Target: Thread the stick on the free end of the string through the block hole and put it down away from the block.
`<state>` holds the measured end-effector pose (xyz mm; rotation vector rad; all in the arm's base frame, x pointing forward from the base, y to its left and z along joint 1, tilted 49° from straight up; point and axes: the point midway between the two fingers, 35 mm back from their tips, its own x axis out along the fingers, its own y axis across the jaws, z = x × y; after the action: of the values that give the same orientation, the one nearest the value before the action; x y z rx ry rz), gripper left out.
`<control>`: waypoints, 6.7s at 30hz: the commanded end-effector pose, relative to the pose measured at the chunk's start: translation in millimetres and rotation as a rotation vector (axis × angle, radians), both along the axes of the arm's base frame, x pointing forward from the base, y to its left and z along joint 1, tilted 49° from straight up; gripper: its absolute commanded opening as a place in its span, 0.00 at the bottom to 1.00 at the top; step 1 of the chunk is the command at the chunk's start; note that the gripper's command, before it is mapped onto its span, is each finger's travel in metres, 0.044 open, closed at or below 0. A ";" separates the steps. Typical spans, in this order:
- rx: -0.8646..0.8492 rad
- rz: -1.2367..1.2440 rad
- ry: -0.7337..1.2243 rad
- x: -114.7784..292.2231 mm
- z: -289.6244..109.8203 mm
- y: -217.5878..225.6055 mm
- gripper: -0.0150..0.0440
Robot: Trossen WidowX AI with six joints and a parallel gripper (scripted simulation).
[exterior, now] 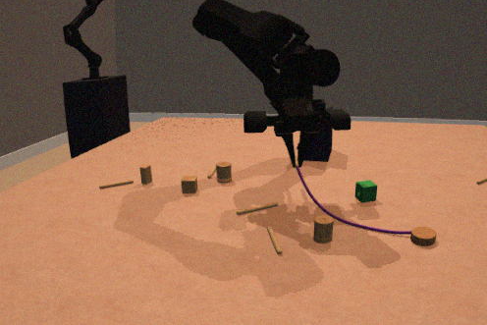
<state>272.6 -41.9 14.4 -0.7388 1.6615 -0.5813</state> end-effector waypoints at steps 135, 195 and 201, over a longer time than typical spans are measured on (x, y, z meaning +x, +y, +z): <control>-0.189 -0.921 -1.052 118.6 20.7 -37.8 0.25; -0.192 -0.919 -1.051 66.3 -8.2 -60.9 0.25; -0.192 -0.918 -1.051 63.4 -9.7 -61.7 0.25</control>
<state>338.3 -102.7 5.2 0.2985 0.8476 -1.4748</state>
